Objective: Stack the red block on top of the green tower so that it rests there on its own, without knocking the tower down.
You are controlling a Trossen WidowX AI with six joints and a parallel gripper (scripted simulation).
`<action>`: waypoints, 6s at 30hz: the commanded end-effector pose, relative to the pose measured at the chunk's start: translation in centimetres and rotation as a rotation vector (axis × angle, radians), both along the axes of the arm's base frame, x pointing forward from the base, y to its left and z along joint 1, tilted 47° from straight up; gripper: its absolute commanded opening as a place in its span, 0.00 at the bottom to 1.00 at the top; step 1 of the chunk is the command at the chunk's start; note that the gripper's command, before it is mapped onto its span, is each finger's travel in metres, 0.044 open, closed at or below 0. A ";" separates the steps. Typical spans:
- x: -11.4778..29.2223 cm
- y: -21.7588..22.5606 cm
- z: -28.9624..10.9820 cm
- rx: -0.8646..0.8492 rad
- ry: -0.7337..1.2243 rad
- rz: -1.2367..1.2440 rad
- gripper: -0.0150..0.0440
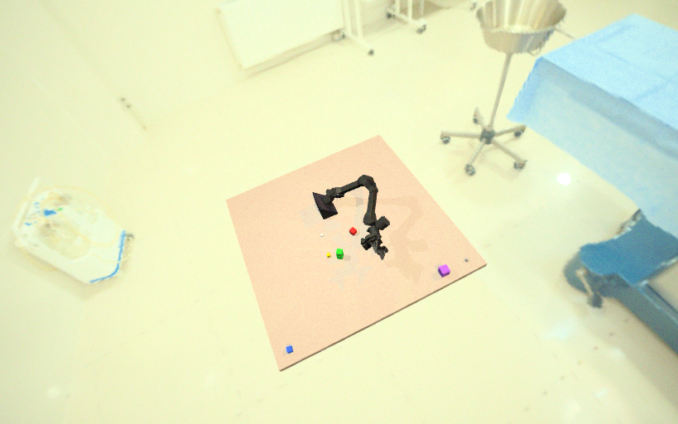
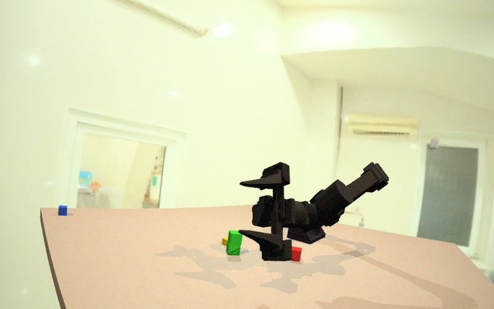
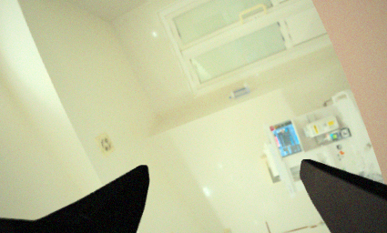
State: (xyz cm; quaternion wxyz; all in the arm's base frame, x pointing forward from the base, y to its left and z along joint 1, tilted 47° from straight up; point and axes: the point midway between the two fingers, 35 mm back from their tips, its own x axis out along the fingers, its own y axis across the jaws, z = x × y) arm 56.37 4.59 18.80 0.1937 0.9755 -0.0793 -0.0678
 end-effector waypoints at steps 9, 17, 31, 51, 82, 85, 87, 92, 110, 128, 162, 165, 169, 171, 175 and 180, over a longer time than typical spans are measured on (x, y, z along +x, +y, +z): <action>-0.5 -1.0 -3.1 -0.365 0.234 0.132 1.00; -2.0 -2.0 -6.4 -0.718 0.446 0.339 1.00; -6.7 -3.5 -11.0 -1.224 0.656 0.845 1.00; -16.6 -4.0 -13.4 -1.657 0.405 1.678 1.00; -28.6 -2.1 -8.0 -1.833 -0.820 2.008 1.00; -28.6 -2.0 -8.1 -1.833 -0.820 2.008 1.00; -28.6 -1.7 -8.4 -1.834 -0.820 2.008 1.00; -28.6 0.0 -10.1 -1.835 -0.820 2.007 1.00; -28.9 2.5 -12.4 -1.834 -0.821 2.005 1.00; -29.2 4.5 -14.3 -1.833 -0.824 2.003 1.00; -29.2 4.4 -14.2 -1.833 -0.824 2.004 0.39; -29.1 3.9 -13.7 -1.833 -0.823 2.004 0.25; -29.0 2.6 -12.6 -1.834 -0.822 2.005 0.25; -28.9 1.9 -11.9 -1.834 -0.822 2.005 0.25; -28.8 0.6 -10.7 -1.834 -0.821 2.006 0.25; -28.6 -1.0 -9.2 -1.834 -0.820 2.007 0.25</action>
